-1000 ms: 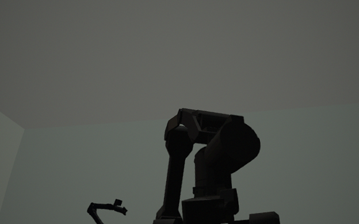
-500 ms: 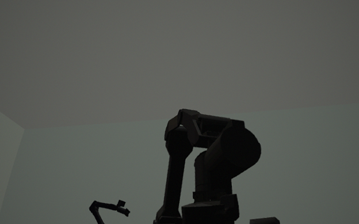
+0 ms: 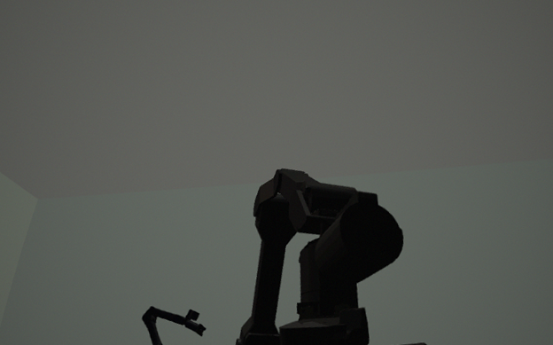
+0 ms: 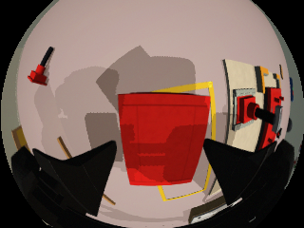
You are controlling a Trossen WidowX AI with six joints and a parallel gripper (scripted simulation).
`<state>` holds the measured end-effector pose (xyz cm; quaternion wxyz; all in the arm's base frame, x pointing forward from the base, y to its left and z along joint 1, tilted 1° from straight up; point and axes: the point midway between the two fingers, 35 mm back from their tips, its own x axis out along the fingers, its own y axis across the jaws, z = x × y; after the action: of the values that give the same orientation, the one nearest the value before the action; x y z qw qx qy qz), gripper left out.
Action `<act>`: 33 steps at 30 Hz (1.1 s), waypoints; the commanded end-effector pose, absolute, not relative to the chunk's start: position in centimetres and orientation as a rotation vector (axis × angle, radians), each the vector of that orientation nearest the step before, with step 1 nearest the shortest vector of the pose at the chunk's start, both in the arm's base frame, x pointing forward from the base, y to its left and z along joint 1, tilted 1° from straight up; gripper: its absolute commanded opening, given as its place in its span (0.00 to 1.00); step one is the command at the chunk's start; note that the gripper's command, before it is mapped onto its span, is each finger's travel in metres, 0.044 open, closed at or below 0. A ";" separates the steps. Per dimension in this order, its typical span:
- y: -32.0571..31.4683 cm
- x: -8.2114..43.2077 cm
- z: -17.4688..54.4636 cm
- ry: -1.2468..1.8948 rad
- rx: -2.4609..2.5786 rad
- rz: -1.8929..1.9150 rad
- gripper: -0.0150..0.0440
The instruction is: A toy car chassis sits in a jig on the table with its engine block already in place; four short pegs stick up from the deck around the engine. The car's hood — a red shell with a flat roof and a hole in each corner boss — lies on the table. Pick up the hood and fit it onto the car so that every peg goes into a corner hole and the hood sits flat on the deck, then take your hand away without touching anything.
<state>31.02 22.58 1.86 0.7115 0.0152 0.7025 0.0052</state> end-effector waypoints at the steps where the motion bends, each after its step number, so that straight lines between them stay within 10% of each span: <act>1: 22.5 31.1 1.6 1.555 0.033 0.005 1.00; 16: 22.6 31.0 1.7 1.558 0.034 0.012 0.72; 26: 22.5 31.0 3.3 1.559 0.034 0.012 0.28; 33: 22.5 30.9 6.2 1.559 0.034 0.012 0.25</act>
<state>30.65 22.31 4.12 0.7042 0.0103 0.7099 -0.0002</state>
